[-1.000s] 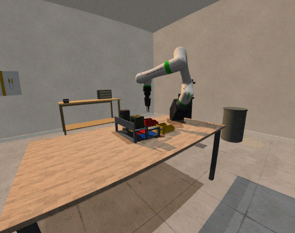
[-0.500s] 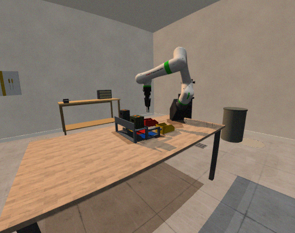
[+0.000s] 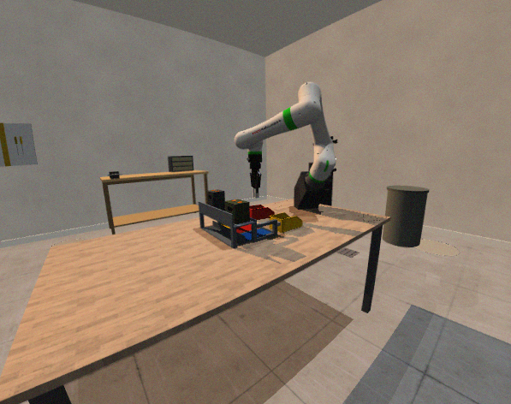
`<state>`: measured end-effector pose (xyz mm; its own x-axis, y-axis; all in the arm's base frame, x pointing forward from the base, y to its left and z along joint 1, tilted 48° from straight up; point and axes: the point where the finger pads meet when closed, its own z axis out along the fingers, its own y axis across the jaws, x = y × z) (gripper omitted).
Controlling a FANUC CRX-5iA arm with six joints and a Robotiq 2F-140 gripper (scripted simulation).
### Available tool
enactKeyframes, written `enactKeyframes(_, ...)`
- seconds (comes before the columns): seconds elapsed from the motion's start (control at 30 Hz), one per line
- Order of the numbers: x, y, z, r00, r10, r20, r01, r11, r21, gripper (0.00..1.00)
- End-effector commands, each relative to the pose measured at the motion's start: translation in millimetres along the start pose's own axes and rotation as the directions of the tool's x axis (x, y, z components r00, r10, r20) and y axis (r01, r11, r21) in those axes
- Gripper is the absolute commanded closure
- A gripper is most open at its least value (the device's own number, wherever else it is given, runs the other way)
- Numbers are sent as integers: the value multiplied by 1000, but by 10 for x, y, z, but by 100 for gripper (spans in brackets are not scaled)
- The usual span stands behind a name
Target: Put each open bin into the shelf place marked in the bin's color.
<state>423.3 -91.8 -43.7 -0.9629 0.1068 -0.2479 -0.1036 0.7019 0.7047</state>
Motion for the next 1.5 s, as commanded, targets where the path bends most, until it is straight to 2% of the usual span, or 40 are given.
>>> enactKeyframes(0.0,-1,-2,23,1000,0,0,0,1000,0,85)
enactKeyframes(0.47,-4,-3,298,1000,0,0,0,1000,0,85)
enactKeyframes(0.77,-5,-3,384,1000,0,0,0,1000,0,85)
enactKeyframes(1.47,-5,-3,423,1000,0,0,0,1000,0,85)
